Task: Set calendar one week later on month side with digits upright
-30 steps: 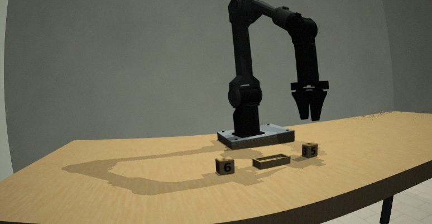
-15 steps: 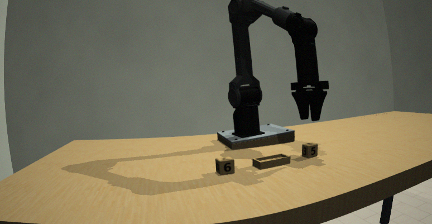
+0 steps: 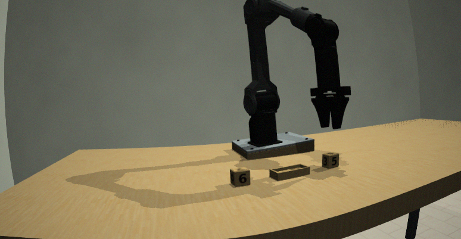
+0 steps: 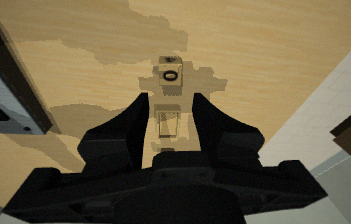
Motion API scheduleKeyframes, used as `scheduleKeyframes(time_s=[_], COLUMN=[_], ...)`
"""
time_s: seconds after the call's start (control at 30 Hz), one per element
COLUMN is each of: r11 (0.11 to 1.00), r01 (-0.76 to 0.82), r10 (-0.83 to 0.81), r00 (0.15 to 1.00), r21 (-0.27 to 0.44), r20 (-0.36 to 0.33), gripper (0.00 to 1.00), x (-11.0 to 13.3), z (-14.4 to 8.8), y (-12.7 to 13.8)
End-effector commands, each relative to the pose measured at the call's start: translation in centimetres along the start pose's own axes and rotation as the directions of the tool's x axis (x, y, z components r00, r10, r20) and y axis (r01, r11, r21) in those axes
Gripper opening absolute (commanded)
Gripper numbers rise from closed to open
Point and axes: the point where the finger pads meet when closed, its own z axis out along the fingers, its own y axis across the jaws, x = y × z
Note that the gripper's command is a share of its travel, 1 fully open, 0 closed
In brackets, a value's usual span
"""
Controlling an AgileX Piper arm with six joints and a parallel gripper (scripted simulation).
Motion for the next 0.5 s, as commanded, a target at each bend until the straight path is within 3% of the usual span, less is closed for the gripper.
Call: scheduleKeyframes(time_s=[0.0,0.47], r11=[1.000,1.000], r01=[-0.001,-0.001], r10=[0.001,0.001], r00=[1.000,1.000], r21=[0.001,0.000], r20=[-0.001,-0.001], gripper=[0.64,0.64], x=[0.05,0.06], z=[0.05,0.97], y=[-0.02,-0.01])
